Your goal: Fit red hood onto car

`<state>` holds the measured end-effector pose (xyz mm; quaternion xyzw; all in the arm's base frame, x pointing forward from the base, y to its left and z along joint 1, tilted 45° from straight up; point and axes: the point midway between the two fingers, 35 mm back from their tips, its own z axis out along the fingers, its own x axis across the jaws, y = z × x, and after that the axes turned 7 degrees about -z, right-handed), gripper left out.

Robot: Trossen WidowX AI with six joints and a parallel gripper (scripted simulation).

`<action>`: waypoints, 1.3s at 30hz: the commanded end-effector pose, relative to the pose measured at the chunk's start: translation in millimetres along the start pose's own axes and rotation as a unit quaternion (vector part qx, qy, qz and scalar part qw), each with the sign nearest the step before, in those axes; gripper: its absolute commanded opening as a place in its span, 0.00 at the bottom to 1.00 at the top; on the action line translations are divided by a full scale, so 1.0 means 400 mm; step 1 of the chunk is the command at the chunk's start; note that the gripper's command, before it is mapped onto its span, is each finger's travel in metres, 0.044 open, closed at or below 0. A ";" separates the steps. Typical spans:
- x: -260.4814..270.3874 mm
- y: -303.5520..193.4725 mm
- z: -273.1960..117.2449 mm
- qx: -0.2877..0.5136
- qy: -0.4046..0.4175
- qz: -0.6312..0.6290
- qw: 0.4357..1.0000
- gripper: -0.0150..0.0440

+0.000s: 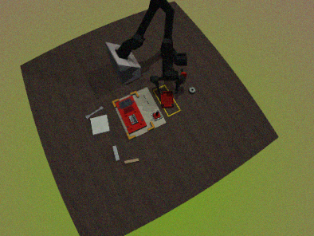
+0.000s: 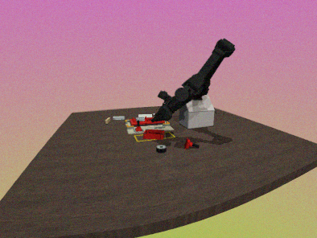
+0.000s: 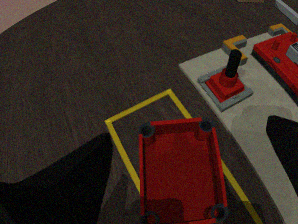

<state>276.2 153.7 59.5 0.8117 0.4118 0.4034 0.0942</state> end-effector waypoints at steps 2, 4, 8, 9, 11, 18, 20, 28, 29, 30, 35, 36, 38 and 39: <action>-0.004 -0.004 0.002 -0.002 -0.002 0.007 1.000 1.00; -0.003 -0.007 0.004 -0.003 -0.002 0.007 1.000 1.00; -0.001 -0.013 0.010 -0.003 -0.001 0.007 1.000 1.00; 0.000 -0.015 0.011 -0.003 -0.001 0.007 1.000 1.00; 0.001 -0.018 0.014 -0.003 -0.001 0.007 1.000 1.00; 0.004 -0.030 0.024 -0.003 0.000 0.008 1.000 1.00; 0.005 -0.033 0.027 -0.003 0.000 0.008 1.000 1.00; 0.009 -0.047 0.038 -0.003 0.001 0.008 1.000 1.00; 0.009 -0.048 0.040 -0.003 0.001 0.008 1.000 1.00; 0.010 -0.050 0.041 -0.003 0.001 0.008 1.000 1.00; 0.012 -0.059 0.048 -0.004 0.002 0.009 1.000 1.00; 0.012 -0.061 0.050 -0.004 0.002 0.009 1.000 1.00; 0.013 -0.064 0.052 -0.004 0.002 0.009 1.000 1.00; 0.013 -0.066 0.054 -0.004 0.002 0.009 1.000 1.00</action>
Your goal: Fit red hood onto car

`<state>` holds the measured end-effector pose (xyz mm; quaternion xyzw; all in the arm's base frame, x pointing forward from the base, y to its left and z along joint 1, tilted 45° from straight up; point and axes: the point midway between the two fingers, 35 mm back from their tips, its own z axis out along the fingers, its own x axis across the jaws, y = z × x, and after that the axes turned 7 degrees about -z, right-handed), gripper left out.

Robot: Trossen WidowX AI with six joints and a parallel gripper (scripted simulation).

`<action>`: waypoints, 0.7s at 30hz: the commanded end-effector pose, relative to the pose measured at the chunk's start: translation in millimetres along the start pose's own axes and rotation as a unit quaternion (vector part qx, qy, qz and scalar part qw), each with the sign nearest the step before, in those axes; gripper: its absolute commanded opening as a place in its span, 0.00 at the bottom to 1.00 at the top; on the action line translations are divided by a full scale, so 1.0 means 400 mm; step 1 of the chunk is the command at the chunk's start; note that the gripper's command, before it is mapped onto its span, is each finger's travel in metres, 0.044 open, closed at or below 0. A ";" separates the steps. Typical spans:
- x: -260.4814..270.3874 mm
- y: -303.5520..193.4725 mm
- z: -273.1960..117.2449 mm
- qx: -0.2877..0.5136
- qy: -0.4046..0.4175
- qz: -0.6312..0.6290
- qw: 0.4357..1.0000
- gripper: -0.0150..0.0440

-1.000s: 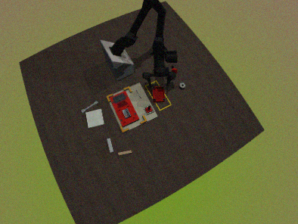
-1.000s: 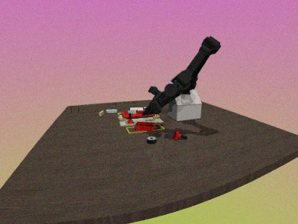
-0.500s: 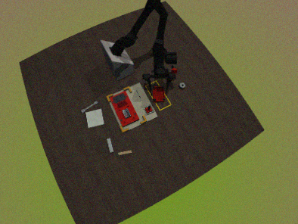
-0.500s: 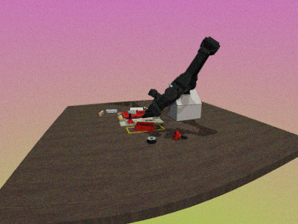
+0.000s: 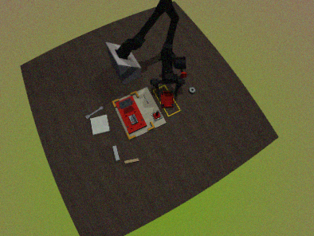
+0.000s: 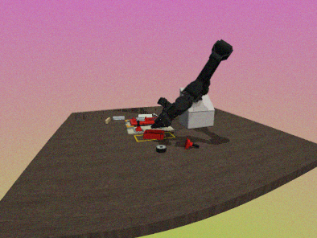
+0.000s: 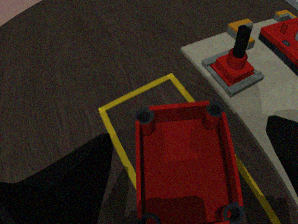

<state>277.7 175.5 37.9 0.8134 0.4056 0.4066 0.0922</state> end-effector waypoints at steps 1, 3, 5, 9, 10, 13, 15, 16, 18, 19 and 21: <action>0.003 -0.009 0.007 -0.002 0.000 0.002 1.000 1.00; 0.003 -0.013 0.010 -0.002 0.001 0.002 1.000 1.00; 0.004 -0.016 0.013 -0.002 0.001 0.002 1.000 1.00; 0.005 -0.024 0.018 -0.002 0.001 0.003 1.000 1.00; 0.006 -0.026 0.019 -0.002 0.001 0.003 1.000 1.00; 0.006 -0.031 0.023 -0.002 0.002 0.003 1.000 1.00; 0.007 -0.035 0.025 -0.002 0.002 0.003 1.000 1.00; 0.007 -0.037 0.027 -0.002 0.002 0.003 1.000 1.00; 0.008 -0.041 0.029 -0.002 0.003 0.003 1.000 1.00; 0.008 -0.043 0.030 -0.003 0.003 0.003 1.000 1.00; 0.009 -0.047 0.033 -0.003 0.003 0.003 1.000 1.00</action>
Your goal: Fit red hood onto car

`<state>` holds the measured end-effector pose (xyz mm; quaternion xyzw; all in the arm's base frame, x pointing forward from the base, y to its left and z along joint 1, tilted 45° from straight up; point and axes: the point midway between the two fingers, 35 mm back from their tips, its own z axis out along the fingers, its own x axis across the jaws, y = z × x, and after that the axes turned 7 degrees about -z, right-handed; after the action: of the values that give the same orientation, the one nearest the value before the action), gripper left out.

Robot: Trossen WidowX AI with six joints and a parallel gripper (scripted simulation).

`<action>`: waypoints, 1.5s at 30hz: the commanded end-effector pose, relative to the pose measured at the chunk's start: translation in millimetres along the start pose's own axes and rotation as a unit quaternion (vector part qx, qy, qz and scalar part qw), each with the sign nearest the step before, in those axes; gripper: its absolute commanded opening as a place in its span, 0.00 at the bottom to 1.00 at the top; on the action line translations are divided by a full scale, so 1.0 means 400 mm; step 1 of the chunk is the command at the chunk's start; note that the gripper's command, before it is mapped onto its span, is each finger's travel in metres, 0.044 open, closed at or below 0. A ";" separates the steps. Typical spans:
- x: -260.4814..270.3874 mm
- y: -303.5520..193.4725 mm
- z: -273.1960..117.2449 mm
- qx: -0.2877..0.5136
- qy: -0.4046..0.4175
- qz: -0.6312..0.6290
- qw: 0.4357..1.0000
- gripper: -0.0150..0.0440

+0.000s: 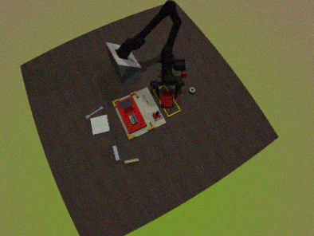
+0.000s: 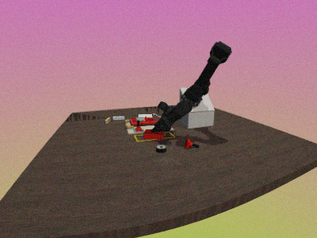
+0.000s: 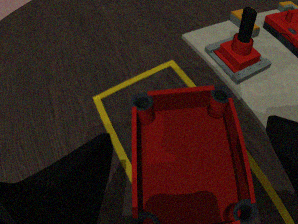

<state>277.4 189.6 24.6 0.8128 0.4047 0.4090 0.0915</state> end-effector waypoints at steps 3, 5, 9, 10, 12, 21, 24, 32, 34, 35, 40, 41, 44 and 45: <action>0.004 -0.013 0.009 -0.002 0.001 0.002 1.000 1.00; 0.004 -0.014 0.009 -0.002 0.001 0.002 1.000 1.00; 0.004 -0.016 0.011 -0.002 0.001 0.002 1.000 1.00; 0.004 -0.017 0.011 -0.002 0.001 0.002 1.000 1.00; 0.005 -0.019 0.013 -0.002 0.001 0.002 1.000 1.00; 0.006 -0.028 0.019 -0.002 0.001 0.002 1.000 1.00; 0.006 -0.031 0.021 -0.002 0.001 0.002 1.000 1.00; 0.007 -0.039 0.027 -0.002 0.001 0.003 1.000 1.00; 0.007 -0.041 0.028 -0.002 0.001 0.003 1.000 1.00; 0.007 -0.042 0.029 -0.002 0.001 0.003 1.000 1.00; 0.008 -0.047 0.032 -0.002 0.001 0.003 1.000 1.00; 0.008 -0.048 0.033 -0.002 0.001 0.003 1.000 1.00; 0.008 -0.051 0.035 -0.002 0.001 0.003 1.000 1.00; 0.008 -0.052 0.036 -0.002 0.001 0.003 1.000 1.00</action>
<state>276.5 206.5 8.6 0.8124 0.4049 0.4097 0.0907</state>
